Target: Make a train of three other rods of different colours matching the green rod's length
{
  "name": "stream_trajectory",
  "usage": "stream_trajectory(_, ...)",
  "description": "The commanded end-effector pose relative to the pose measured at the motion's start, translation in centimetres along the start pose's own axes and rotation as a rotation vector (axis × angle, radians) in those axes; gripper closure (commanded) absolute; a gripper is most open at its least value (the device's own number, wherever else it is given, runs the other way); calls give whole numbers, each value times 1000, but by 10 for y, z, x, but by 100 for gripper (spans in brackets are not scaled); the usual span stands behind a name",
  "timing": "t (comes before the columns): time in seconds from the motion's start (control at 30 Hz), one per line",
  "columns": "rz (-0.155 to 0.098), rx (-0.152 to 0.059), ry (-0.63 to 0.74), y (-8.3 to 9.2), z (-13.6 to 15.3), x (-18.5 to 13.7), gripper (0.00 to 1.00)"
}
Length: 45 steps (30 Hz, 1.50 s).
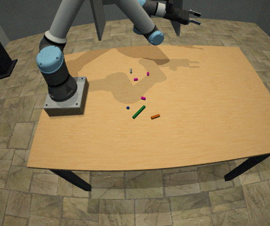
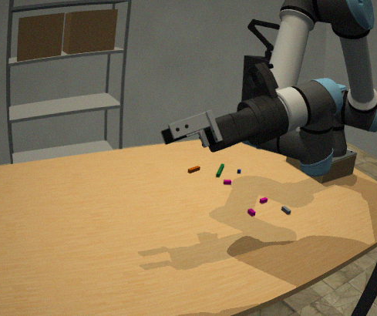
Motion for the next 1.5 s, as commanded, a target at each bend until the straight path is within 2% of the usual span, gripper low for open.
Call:
stream_trajectory(0.0,-25,-35,22,-5,15,11,0)
stream_trajectory(0.13,-73,-93,56,-12,42,25,0)
stream_trajectory(0.2,-73,-93,56,-12,42,25,0)
stream_trajectory(0.37,-168,-199,105,-16,94,48,0)
stream_trajectory(0.67,-324,-346,142,-3,174,68,0)
stream_trajectory(0.7,-342,-361,143,0,183,70,0)
stream_trajectory(0.77,-342,-361,143,0,183,70,0)
stream_trajectory(0.83,-408,-415,144,12,215,73,0)
stream_trajectory(0.9,-439,-438,143,18,228,73,0)
stream_trajectory(1.07,-534,-507,129,42,269,72,0)
stream_trajectory(1.27,-649,-579,96,75,313,64,0)
stream_trajectory(1.33,-649,-579,96,75,313,64,0)
stream_trajectory(1.4,-716,-617,68,98,336,57,0)
stream_trajectory(1.47,-748,-634,52,109,346,52,0)
Point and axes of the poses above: the point where the finger pads meet when closed, its own y axis back along the fingers, its own z axis across the jaws, x = y × z, the point moved 7 cm from there along y, back along the fingers, and after that the axes turned 1 degree about -y, right-handed, at the moved point
